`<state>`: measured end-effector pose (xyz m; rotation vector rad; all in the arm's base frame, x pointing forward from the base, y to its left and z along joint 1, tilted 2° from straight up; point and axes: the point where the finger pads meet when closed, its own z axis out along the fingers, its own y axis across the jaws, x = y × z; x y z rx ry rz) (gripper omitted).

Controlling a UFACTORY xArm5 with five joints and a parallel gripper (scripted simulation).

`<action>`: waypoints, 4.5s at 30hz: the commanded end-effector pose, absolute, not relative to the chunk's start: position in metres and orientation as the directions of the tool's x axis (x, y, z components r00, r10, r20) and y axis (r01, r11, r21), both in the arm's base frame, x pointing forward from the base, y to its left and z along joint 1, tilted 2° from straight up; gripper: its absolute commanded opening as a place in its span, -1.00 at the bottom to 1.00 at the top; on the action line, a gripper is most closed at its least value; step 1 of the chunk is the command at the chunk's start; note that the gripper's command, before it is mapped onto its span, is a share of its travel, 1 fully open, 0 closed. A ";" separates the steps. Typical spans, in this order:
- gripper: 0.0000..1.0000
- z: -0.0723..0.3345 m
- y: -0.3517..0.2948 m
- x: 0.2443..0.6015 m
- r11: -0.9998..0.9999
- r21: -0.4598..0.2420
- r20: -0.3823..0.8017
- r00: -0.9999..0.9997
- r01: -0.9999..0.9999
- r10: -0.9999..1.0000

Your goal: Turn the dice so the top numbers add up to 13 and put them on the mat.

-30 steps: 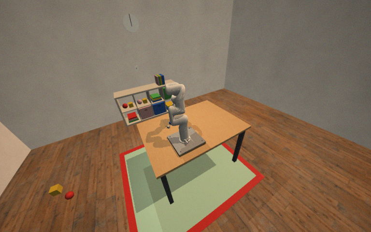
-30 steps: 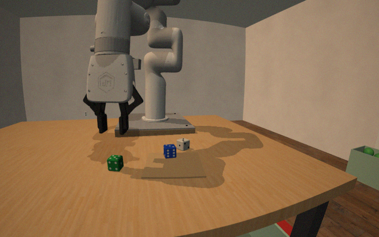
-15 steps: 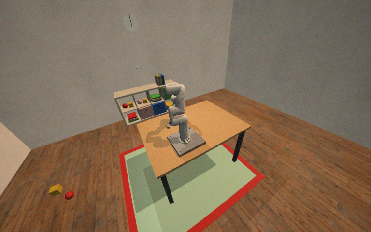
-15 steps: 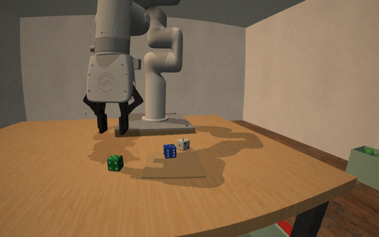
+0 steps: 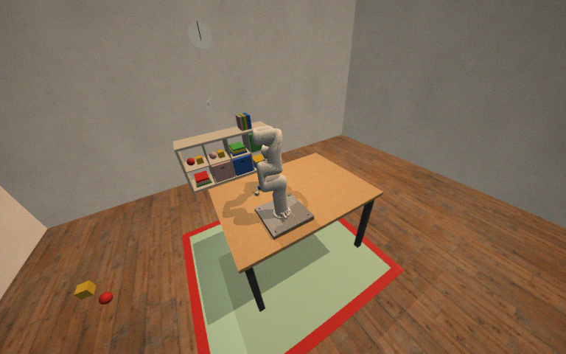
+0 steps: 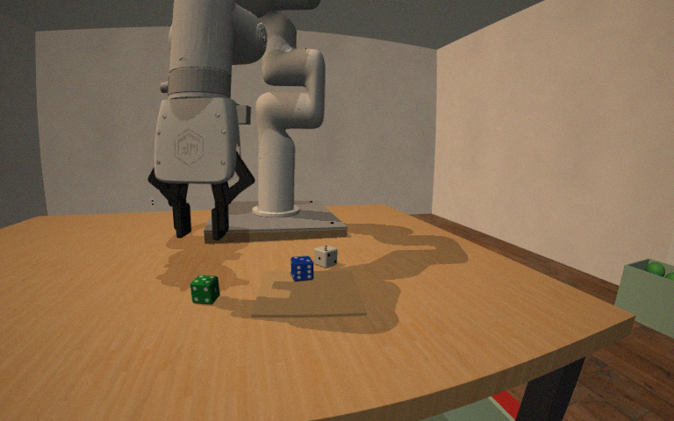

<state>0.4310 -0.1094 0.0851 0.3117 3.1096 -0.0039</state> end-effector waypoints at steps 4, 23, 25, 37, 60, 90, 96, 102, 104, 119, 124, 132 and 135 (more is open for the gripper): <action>-0.05 0.084 -0.110 0.432 0.980 -0.001 -0.021 -0.980 0.199 0.198; -0.05 0.061 -0.109 0.433 0.980 -0.001 -0.021 -0.980 0.198 0.198; -0.05 0.058 -0.109 0.433 0.980 -0.001 -0.021 -0.980 0.198 0.198; -0.05 0.043 -0.109 0.434 0.980 -0.001 -0.021 -0.980 0.198 0.198; -0.05 0.034 -0.109 0.434 0.980 -0.001 -0.021 -0.980 0.198 0.198; -0.05 0.034 -0.109 0.434 0.980 -0.001 -0.021 -0.980 0.198 0.198; -0.05 0.034 -0.109 0.434 0.980 -0.001 -0.021 -0.980 0.198 0.198; -0.05 0.034 -0.109 0.435 0.980 -0.001 -0.021 -0.980 0.198 0.198; -0.05 0.034 -0.109 0.435 0.980 -0.001 -0.021 -0.980 0.198 0.198; -0.05 0.034 -0.109 0.436 0.980 -0.001 -0.021 -0.980 0.198 0.198; -0.05 0.034 -0.109 0.436 0.980 -0.001 -0.021 -0.980 0.198 0.198; -0.05 0.034 -0.109 0.436 0.980 -0.001 -0.021 -0.980 0.198 0.198; -0.05 0.034 -0.109 0.436 0.980 -0.001 -0.021 -0.980 0.198 0.198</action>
